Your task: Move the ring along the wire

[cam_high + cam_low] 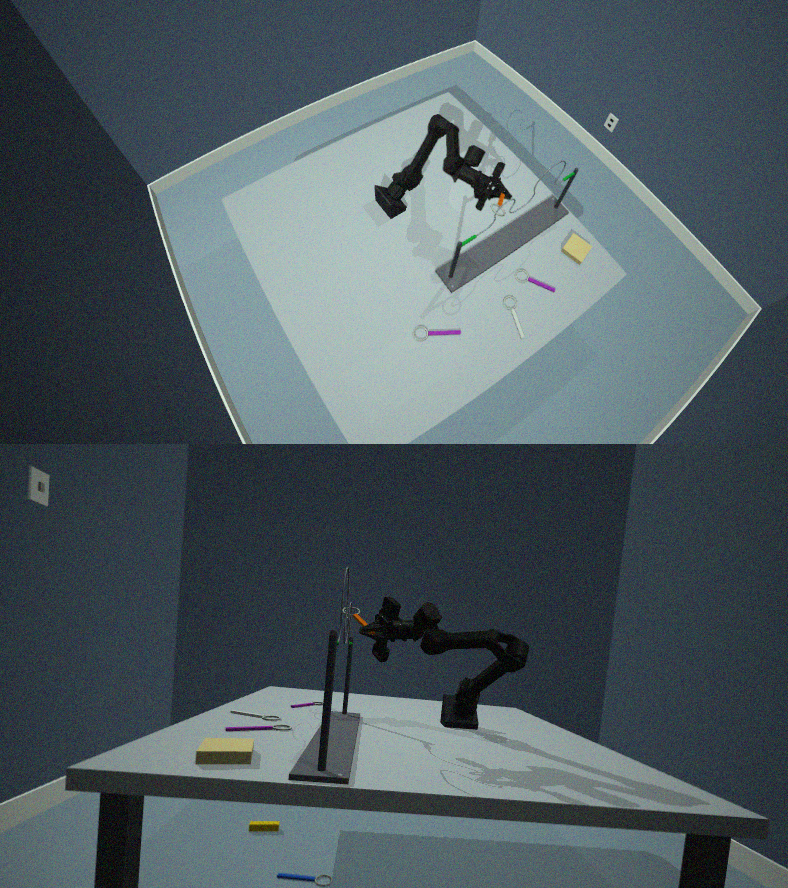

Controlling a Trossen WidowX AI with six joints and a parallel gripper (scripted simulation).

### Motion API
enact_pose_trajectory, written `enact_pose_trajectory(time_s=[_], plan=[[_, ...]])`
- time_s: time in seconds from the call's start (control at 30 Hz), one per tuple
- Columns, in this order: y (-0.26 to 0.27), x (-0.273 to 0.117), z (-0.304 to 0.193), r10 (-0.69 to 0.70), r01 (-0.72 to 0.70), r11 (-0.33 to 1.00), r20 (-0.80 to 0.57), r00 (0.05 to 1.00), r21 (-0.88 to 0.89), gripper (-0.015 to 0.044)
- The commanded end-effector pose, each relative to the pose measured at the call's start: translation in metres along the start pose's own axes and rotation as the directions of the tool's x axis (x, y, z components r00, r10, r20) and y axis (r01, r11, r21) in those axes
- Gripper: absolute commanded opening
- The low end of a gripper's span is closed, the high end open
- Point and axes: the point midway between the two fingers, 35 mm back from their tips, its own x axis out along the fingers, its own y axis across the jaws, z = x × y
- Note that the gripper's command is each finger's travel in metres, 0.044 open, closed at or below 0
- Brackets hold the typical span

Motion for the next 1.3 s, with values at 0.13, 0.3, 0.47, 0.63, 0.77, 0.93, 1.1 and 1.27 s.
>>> enact_pose_trajectory(time_s=[0.13, 0.3, 0.47, 0.63, 0.77, 0.93, 1.1, 1.27], plan=[[0.011, 0.001, 0.002, 0.084, -0.087, 0.984, 0.029, 0.996, 0.156, -0.015], [0.018, 0.001, 0.003, 0.133, -0.141, 0.958, 0.052, 0.99, 0.248, -0.015], [0.025, 0.001, 0.005, 0.178, -0.194, 0.922, 0.078, 0.981, 0.335, -0.015], [0.031, 0.001, 0.008, 0.218, -0.243, 0.878, 0.107, 0.97, 0.413, -0.015], [0.035, 0.0, 0.009, 0.246, -0.278, 0.839, 0.13, 0.961, 0.468, -0.015], [0.039, -0.001, 0.011, 0.275, -0.316, 0.79, 0.158, 0.948, 0.526, -0.015], [0.04, -0.001, 0.011, 0.292, -0.34, 0.756, 0.177, 0.94, 0.56, -0.015], [0.038, 0.0, 0.009, 0.297, -0.347, 0.744, 0.183, 0.937, 0.571, -0.015]])
